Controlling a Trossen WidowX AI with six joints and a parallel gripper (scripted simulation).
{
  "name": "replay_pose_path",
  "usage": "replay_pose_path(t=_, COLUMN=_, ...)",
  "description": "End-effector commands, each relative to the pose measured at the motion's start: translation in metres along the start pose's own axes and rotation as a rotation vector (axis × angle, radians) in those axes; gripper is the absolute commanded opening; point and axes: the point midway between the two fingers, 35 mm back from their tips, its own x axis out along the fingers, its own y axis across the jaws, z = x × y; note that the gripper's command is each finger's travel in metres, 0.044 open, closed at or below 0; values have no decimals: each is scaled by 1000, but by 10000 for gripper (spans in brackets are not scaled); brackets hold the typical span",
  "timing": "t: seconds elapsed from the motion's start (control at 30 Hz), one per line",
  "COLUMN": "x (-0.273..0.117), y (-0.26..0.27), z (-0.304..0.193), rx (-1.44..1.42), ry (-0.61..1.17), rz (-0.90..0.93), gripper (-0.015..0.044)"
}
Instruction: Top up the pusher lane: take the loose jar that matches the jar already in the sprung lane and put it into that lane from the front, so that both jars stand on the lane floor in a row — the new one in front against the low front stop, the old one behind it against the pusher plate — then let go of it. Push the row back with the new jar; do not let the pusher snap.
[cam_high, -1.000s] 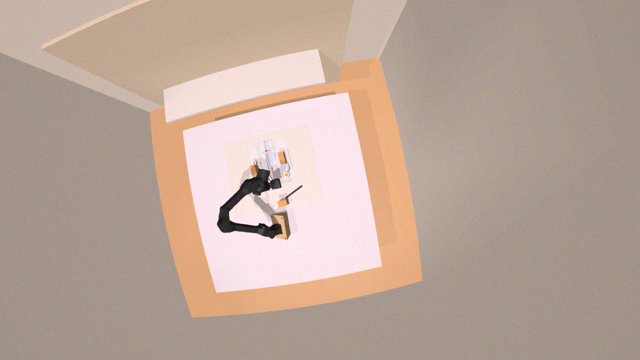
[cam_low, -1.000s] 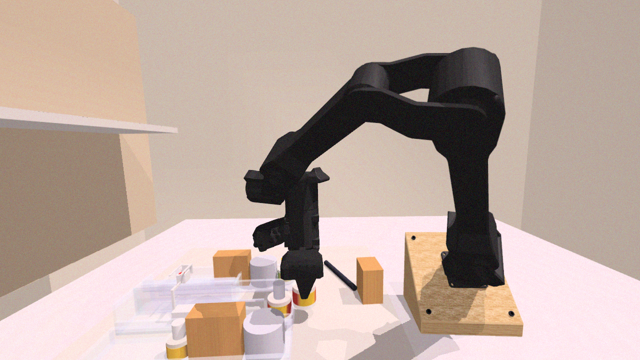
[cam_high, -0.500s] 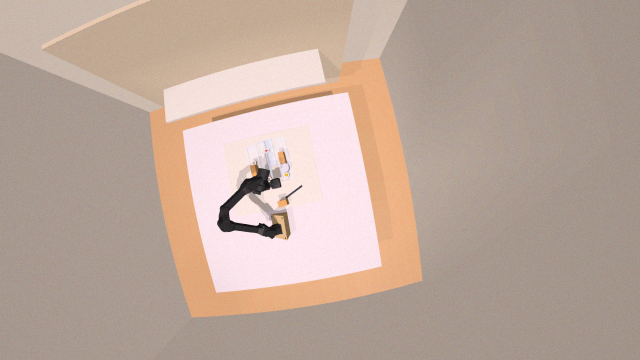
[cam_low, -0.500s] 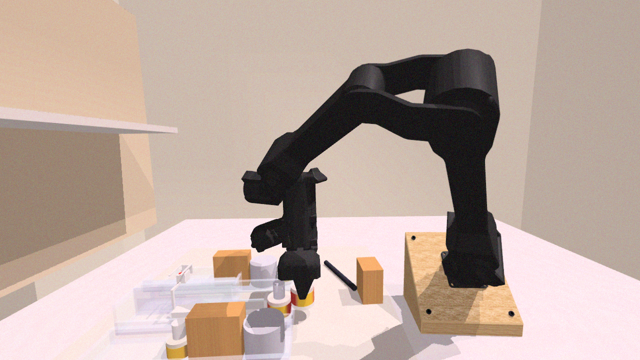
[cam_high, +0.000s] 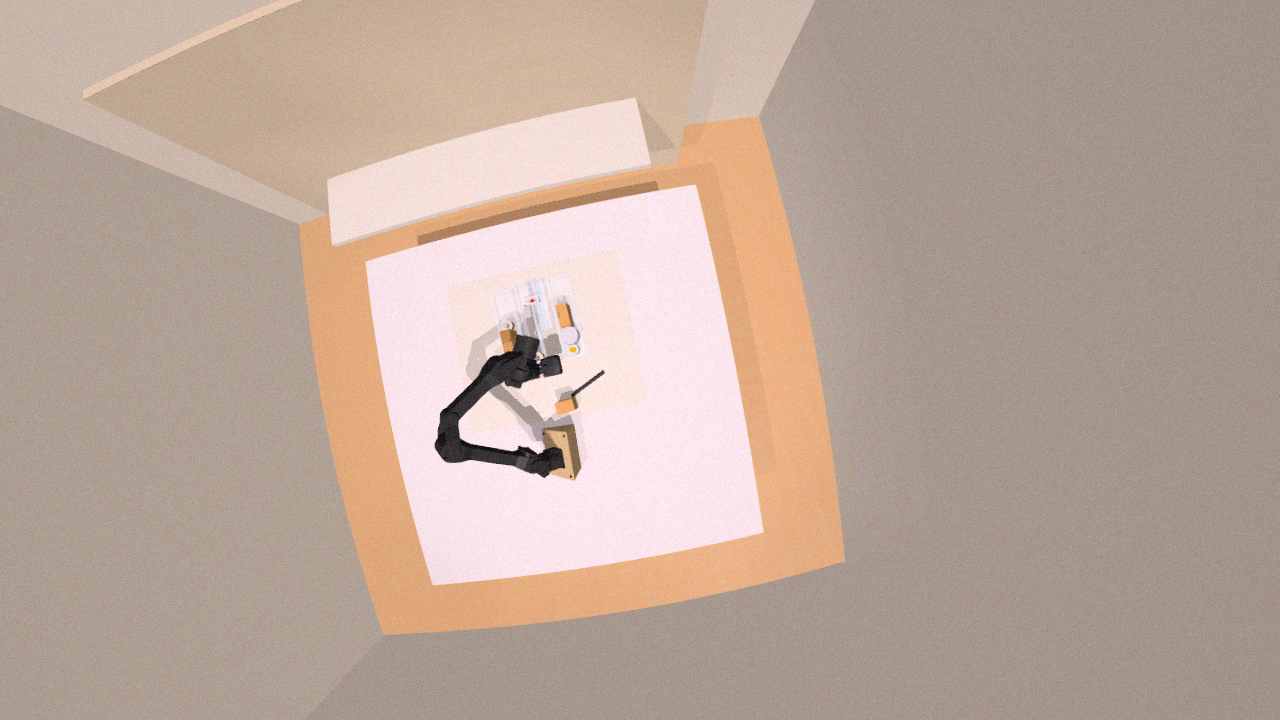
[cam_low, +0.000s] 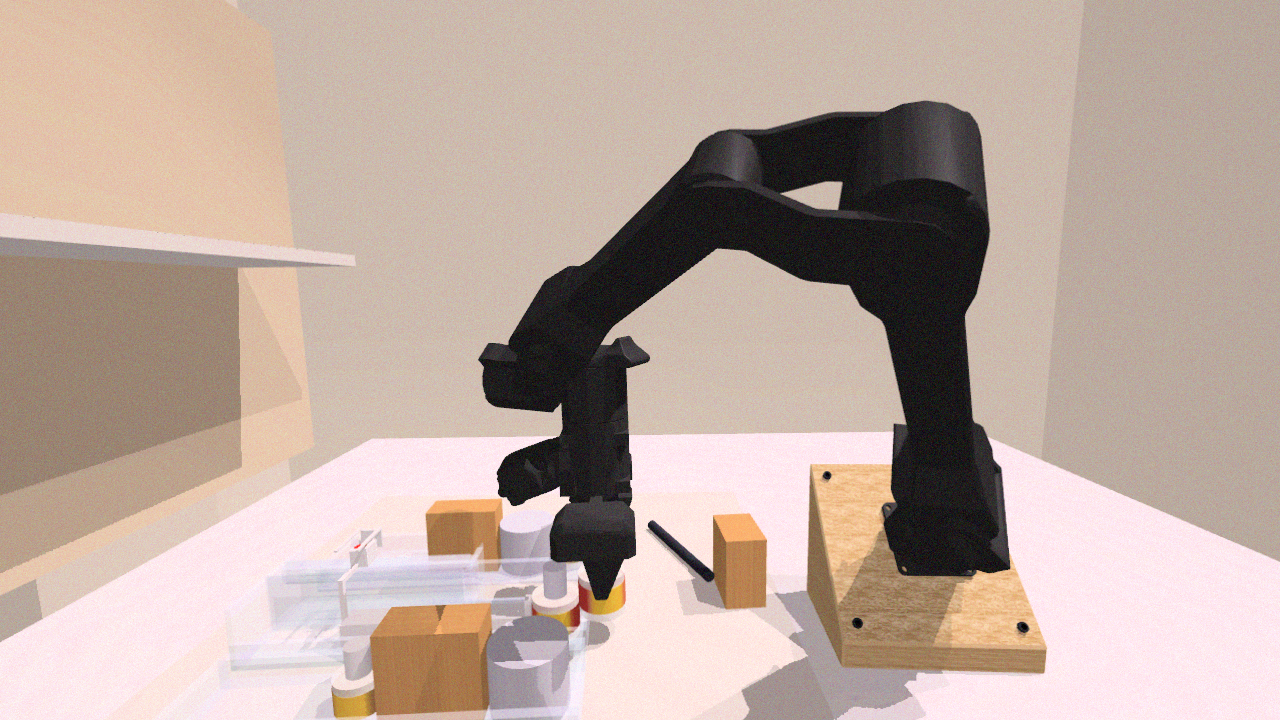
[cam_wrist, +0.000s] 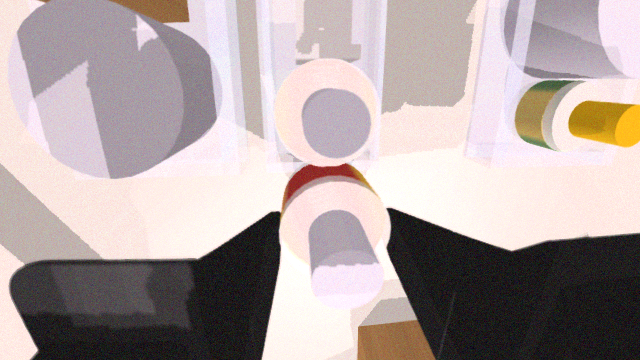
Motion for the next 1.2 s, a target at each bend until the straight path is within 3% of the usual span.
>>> replay_pose_path(t=0.0, x=-1, y=1, z=7, rx=-6, ry=-14, rz=1, gripper=0)
replay_pose_path(t=1.17, x=-2, y=2, z=19, rx=-7, ry=-15, rz=1, gripper=0)
